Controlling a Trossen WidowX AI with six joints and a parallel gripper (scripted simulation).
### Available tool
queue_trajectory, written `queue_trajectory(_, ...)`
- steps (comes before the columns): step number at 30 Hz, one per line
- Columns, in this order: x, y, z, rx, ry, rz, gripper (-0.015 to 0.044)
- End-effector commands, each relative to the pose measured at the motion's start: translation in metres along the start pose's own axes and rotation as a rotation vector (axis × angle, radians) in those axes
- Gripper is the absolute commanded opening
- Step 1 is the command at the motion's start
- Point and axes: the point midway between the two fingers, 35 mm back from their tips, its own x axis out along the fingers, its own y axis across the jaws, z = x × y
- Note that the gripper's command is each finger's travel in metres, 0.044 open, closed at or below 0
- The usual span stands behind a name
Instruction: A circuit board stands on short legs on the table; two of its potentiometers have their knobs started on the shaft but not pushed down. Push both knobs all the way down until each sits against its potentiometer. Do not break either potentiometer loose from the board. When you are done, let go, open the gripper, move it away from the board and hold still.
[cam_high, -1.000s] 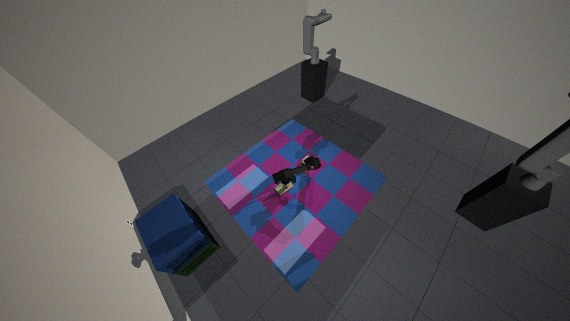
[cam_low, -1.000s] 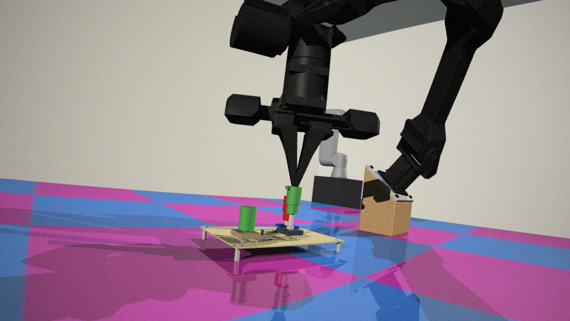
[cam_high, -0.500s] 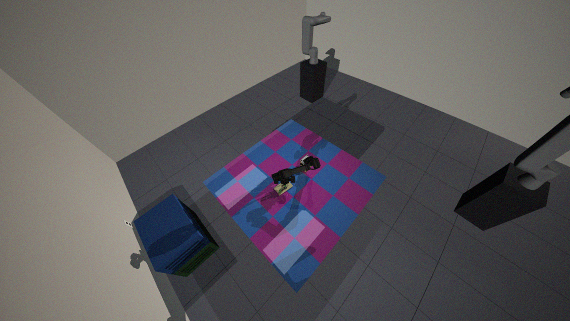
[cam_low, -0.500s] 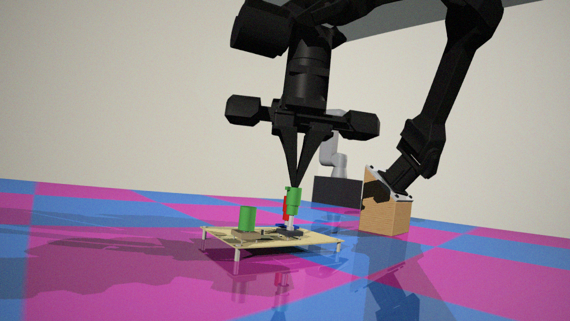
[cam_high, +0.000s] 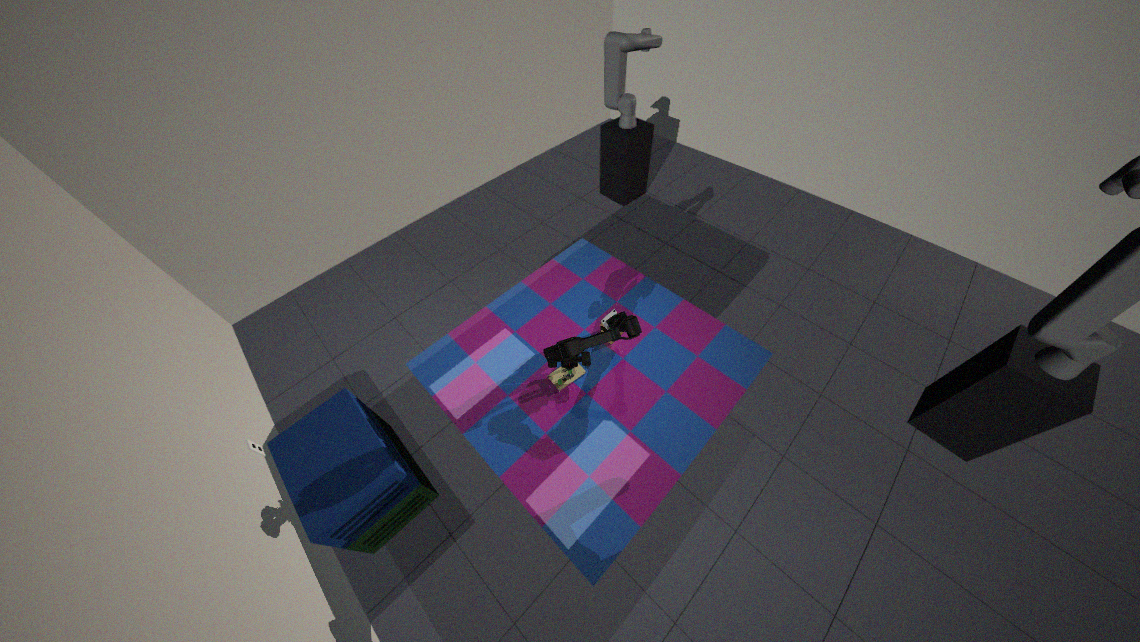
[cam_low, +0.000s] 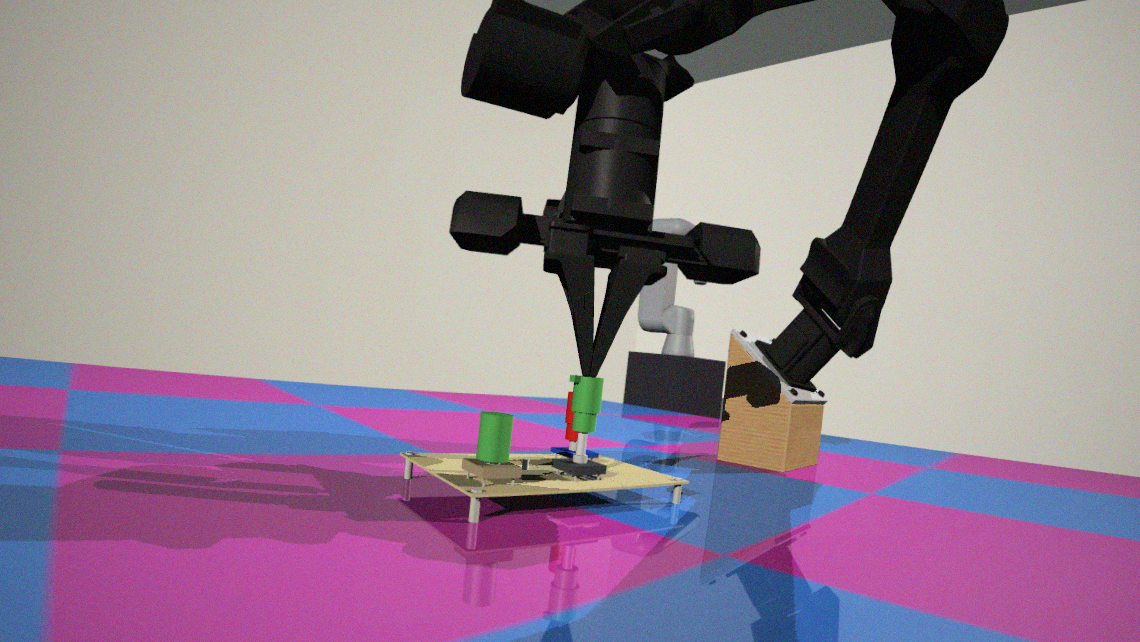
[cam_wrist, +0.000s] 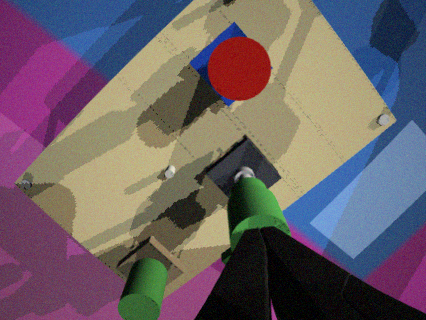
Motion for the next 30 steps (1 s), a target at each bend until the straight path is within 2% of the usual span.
queue_trajectory(1,0.006,0.0,-0.002,-0.007,-0.001,-0.004,0.0)
queue_trajectory(30,0.016,0.0,-0.002,-0.007,-0.001,-0.004,0.0)
